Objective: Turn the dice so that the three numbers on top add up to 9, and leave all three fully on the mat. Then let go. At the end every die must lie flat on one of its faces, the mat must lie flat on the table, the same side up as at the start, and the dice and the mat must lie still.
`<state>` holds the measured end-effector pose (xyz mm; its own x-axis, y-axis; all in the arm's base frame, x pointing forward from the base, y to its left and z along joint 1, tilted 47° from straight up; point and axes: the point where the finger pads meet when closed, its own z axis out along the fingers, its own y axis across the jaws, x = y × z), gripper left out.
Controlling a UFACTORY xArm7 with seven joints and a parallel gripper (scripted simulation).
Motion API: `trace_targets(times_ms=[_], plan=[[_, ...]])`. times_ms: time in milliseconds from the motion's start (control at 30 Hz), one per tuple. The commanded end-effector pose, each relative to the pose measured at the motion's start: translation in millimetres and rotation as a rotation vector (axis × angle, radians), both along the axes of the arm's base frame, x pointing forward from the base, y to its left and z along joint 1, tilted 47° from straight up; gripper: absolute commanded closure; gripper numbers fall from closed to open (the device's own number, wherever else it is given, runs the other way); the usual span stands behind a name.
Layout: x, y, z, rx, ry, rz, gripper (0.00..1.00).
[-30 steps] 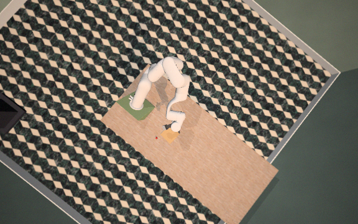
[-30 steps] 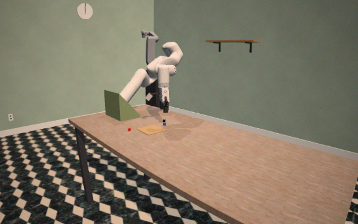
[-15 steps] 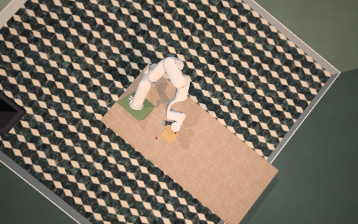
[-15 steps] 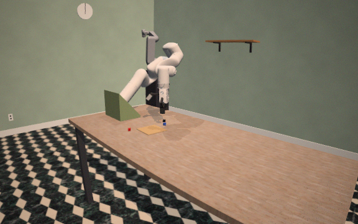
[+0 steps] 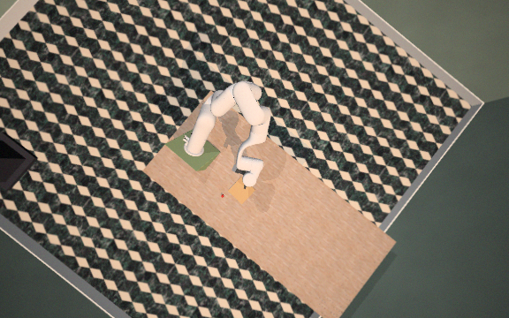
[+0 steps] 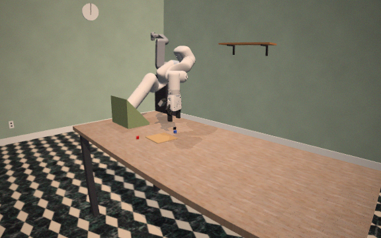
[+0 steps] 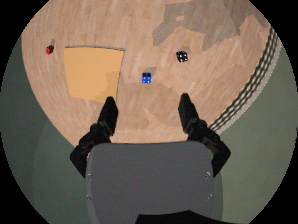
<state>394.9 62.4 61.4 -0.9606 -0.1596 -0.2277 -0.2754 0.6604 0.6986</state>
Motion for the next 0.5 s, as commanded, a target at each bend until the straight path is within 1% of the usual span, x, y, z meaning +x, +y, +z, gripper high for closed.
trace_targets(times_ms=[0,233,267,467], plan=[[1.0,-0.8,-0.2,-0.004,0.066,-0.062,0.0],[0.9,-0.6,-0.4,-0.003,0.08,-0.075,0.0],[0.9,-0.6,-0.4,-0.003,0.08,-0.075,0.69],[0.9,-0.6,-0.4,-0.003,0.08,-0.075,0.69]])
